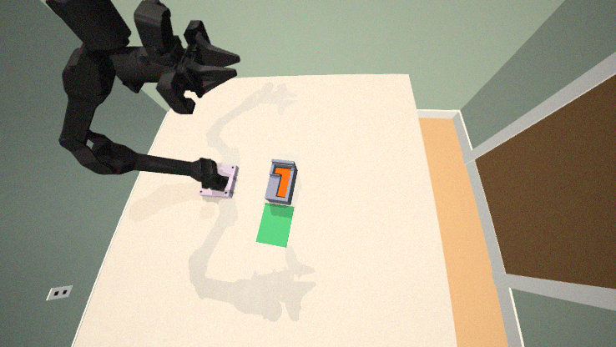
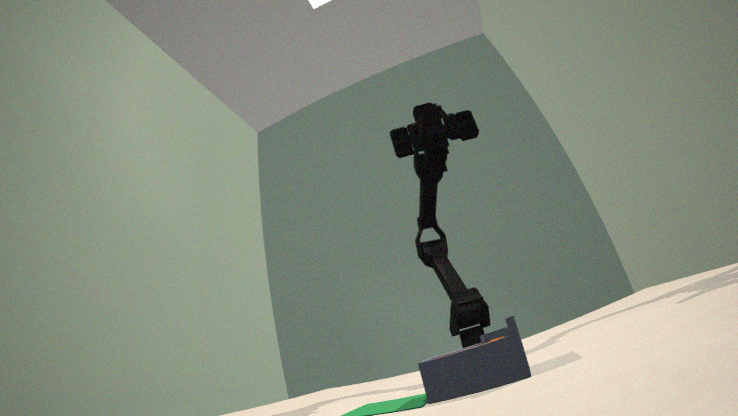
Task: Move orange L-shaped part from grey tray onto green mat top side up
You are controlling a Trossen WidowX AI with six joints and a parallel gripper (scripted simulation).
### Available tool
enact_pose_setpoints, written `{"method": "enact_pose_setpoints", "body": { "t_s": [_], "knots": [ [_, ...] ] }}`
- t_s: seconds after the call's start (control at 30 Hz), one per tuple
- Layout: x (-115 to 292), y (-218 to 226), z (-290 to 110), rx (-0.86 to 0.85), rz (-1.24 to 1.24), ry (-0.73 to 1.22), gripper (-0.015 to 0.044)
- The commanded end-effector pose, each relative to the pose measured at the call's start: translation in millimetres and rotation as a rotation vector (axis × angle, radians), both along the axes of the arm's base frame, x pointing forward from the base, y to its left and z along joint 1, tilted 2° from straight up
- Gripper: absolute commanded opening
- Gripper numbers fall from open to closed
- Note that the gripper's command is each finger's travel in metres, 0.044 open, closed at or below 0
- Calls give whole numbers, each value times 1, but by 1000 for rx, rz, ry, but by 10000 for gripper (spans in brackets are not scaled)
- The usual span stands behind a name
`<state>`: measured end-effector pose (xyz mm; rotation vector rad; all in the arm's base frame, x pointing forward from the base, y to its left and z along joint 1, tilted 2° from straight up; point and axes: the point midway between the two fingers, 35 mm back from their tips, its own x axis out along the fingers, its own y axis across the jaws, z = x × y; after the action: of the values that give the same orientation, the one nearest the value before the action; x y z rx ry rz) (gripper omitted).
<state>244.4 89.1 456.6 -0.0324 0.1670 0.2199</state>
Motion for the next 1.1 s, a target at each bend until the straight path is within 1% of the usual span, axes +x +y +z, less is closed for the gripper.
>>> {"method": "enact_pose_setpoints", "body": {
  "t_s": [0.0, 0.13, 0.23, 0.33, 0.43, 0.5, 0.77, 0.83, 0.93, 1.07],
  "knots": [
    [33, 17, -66, -58, 7, 256, 180],
    [51, 24, -132, -98, -2, 519, 180],
    [55, 24, -183, -127, -19, 735, 180],
    [51, 21, -235, -134, -58, 983, 180],
    [36, 14, -284, -130, -121, 1262, 180],
    [27, 11, -302, -124, -155, 1383, 180],
    [26, 10, -304, -124, -160, 1399, 180],
    [27, 11, -310, -124, -160, 1399, 180],
    [29, 12, -333, -123, -160, 1399, 180],
    [26, 13, -375, -123, -160, 1399, 180]
  ]
}}
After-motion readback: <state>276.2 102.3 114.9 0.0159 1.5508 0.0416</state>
